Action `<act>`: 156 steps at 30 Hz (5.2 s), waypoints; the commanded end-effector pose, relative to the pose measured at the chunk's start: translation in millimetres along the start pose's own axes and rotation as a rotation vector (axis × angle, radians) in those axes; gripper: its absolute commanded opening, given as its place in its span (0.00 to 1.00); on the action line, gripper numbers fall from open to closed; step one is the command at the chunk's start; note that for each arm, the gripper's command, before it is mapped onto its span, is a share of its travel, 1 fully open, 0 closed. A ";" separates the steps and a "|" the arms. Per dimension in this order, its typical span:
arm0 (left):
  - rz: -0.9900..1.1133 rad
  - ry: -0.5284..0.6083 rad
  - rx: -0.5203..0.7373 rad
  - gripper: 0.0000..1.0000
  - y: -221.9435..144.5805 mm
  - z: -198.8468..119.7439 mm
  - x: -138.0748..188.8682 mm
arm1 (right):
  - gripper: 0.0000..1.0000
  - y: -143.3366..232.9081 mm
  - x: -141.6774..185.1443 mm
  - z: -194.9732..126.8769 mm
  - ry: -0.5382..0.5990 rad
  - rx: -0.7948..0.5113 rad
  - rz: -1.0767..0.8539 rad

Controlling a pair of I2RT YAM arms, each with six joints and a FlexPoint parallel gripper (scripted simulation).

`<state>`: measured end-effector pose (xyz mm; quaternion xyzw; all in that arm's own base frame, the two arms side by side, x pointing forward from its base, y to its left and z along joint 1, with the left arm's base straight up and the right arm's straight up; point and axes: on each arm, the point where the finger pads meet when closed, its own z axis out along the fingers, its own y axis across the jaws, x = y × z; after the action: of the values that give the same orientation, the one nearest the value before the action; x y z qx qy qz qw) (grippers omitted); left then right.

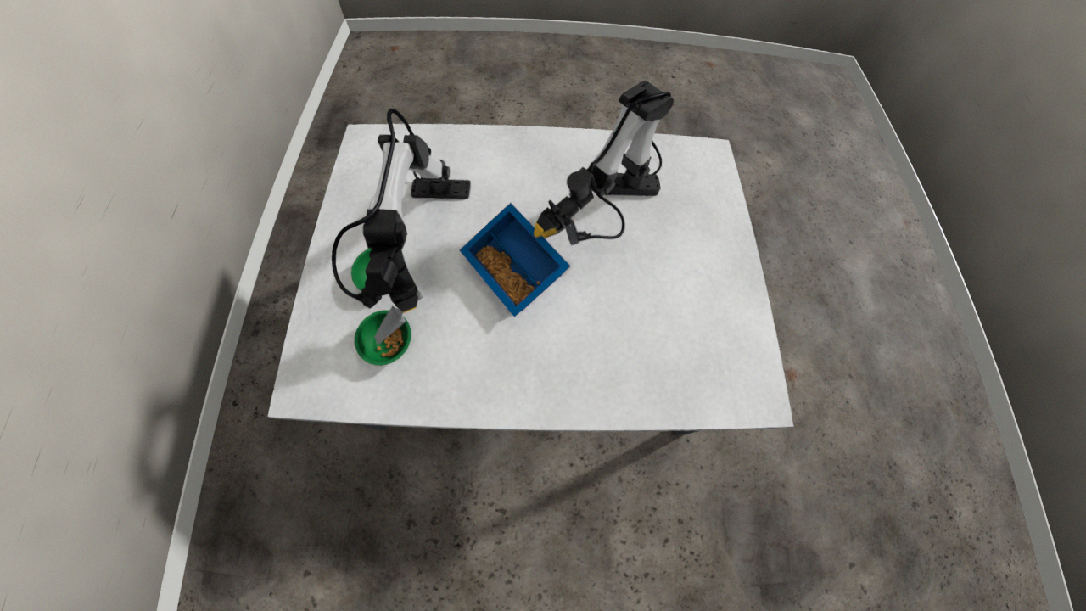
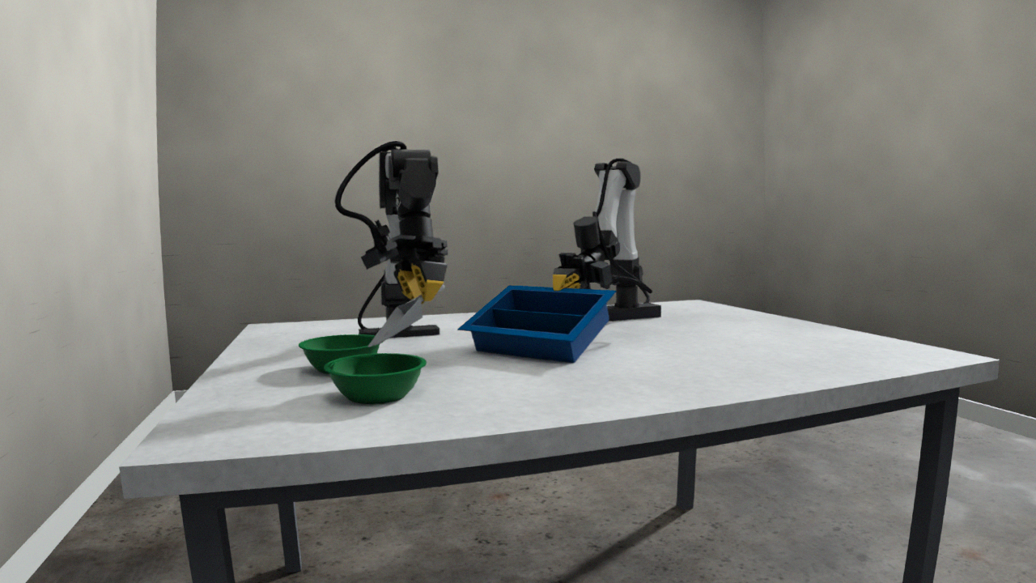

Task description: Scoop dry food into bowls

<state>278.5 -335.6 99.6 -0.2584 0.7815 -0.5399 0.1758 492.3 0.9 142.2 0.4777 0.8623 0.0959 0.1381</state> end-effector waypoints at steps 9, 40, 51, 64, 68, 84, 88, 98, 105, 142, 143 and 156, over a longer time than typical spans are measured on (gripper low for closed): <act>0.023 0.018 0.086 0.00 -30.1 -0.4 4.2 | 0.00 -8.6 -8.7 -19.5 -0.092 0.002 -0.162; 0.023 0.018 0.086 0.00 -30.1 -0.4 4.2 | 0.00 -51.0 -6.9 0.5 -0.262 0.056 -0.625; 0.023 0.018 0.086 0.00 -30.1 -0.4 4.2 | 0.00 -37.7 -9.1 1.7 -0.267 0.038 -0.632; 0.023 0.018 0.086 0.00 -30.1 -0.4 4.2 | 0.00 -48.4 3.0 12.8 -0.439 0.148 -0.692; 0.023 0.018 0.086 0.00 -30.1 -0.4 4.2 | 0.00 -49.8 3.2 16.0 -0.497 0.177 -0.705; 0.020 0.013 0.067 0.00 -19.6 -7.1 0.4 | 0.00 -47.0 0.4 16.1 -0.504 0.175 -0.701; 0.021 0.016 0.064 0.00 -17.7 -9.0 -1.0 | 0.00 -47.2 0.1 16.1 -0.504 0.175 -0.700; 0.025 0.022 0.066 0.00 -16.8 -13.5 -2.4 | 0.00 -47.3 -0.1 16.1 -0.504 0.175 -0.699; 0.020 0.024 0.039 0.00 1.7 -8.7 -1.9 | 0.00 -47.3 -0.1 16.1 -0.504 0.175 -0.699; 0.009 0.015 0.081 0.00 19.2 -11.6 -3.6 | 0.00 -47.3 -0.1 16.1 -0.504 0.175 -0.699; 0.010 0.015 0.083 0.00 19.5 -11.8 -3.5 | 0.00 -47.3 -0.1 16.1 -0.504 0.175 -0.699; 0.002 0.006 0.105 0.28 13.0 -13.9 -5.0 | 0.00 -47.2 0.2 16.1 -0.504 0.175 -0.700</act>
<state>268.4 -319.8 84.6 -0.2448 0.7633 -0.5698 0.1811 453.6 -22.8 94.5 0.1721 0.9270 -0.1502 0.2975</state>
